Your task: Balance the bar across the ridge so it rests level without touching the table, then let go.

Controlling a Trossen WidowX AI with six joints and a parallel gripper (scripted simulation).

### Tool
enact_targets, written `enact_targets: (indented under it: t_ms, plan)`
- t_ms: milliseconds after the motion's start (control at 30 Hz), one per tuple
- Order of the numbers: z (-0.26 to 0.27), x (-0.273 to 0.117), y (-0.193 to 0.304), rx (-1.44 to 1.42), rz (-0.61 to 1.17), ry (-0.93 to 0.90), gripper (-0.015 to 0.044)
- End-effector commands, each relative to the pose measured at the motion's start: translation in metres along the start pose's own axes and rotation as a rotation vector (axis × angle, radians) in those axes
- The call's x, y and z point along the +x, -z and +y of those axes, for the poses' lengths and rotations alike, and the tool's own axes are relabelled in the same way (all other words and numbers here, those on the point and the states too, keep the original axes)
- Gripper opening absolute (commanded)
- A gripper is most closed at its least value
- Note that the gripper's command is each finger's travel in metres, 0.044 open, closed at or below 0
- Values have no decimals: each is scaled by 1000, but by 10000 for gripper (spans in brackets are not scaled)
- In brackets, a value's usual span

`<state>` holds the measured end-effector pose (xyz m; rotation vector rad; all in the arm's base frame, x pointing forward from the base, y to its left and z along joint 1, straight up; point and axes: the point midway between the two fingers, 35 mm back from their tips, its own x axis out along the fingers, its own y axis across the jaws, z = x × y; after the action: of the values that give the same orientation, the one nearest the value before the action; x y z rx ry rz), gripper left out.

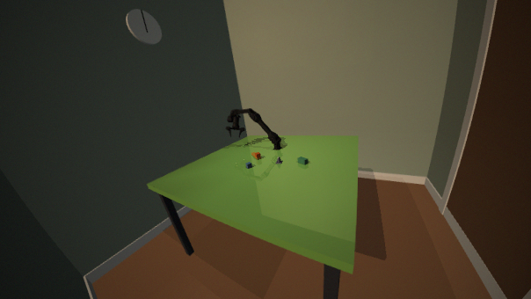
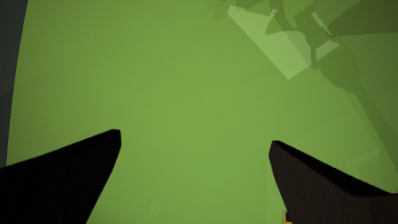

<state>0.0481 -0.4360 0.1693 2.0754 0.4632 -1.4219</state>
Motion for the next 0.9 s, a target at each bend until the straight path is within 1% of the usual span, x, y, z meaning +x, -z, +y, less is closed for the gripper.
enact_targets:
  t_ms: [0,67,100,500,867]
  plan:
    - [0,0,1,0,0,1,374]
    - [2,2,9,-3,0,11,321]
    - [3,3,15,-6,0,18,315]
    - [6,19,89,-36,-12,100,315]
    - [-8,31,145,-58,-44,171,315]
